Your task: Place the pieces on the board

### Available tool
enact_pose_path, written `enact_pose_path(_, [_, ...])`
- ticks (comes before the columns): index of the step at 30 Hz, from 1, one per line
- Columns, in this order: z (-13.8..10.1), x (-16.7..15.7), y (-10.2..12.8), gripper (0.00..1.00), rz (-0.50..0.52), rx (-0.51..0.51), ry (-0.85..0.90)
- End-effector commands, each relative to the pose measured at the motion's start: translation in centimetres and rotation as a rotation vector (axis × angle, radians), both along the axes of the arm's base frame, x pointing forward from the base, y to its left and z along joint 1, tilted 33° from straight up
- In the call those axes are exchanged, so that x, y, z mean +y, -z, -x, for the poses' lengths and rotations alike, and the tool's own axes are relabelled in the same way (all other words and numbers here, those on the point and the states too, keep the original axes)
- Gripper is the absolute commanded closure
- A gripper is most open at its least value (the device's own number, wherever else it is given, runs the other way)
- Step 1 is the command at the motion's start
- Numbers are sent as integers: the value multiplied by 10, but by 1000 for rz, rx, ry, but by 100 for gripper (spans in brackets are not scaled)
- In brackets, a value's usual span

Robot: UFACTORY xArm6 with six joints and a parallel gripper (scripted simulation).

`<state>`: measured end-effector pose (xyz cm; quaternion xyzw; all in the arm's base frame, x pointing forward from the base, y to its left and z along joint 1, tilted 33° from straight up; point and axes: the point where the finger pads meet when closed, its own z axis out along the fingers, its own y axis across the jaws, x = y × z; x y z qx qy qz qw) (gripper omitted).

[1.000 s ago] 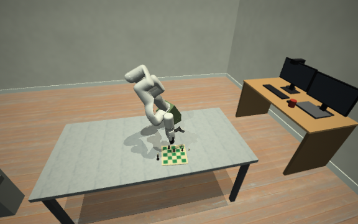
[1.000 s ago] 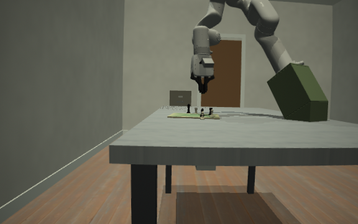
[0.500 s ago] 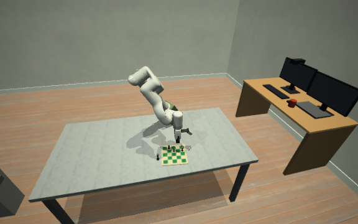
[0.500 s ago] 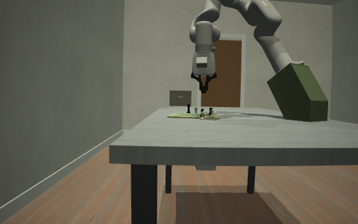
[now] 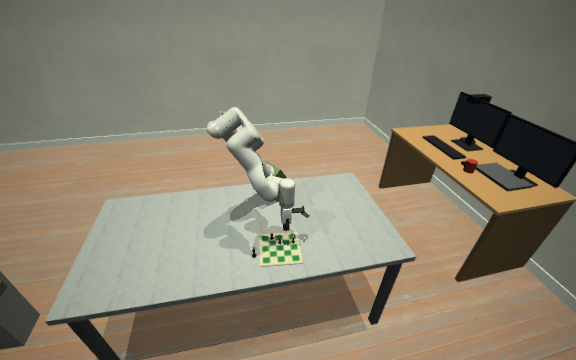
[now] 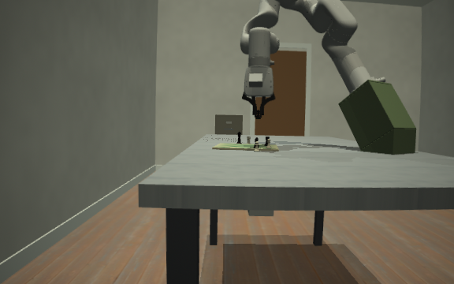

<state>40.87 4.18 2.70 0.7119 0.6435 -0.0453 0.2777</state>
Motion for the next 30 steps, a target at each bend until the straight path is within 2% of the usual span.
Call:
enact_pose_path(1, [-4,-4,7,100,-1,-2,-1])
enact_pose_path(5, [-6,-7,13,100,-1,-2,-1])
enact_pose_path(19, [-24,-35,66,100,-1,-2,-1])
enact_pose_path(30, [-28,-41,78,100,-1,-2,-1])
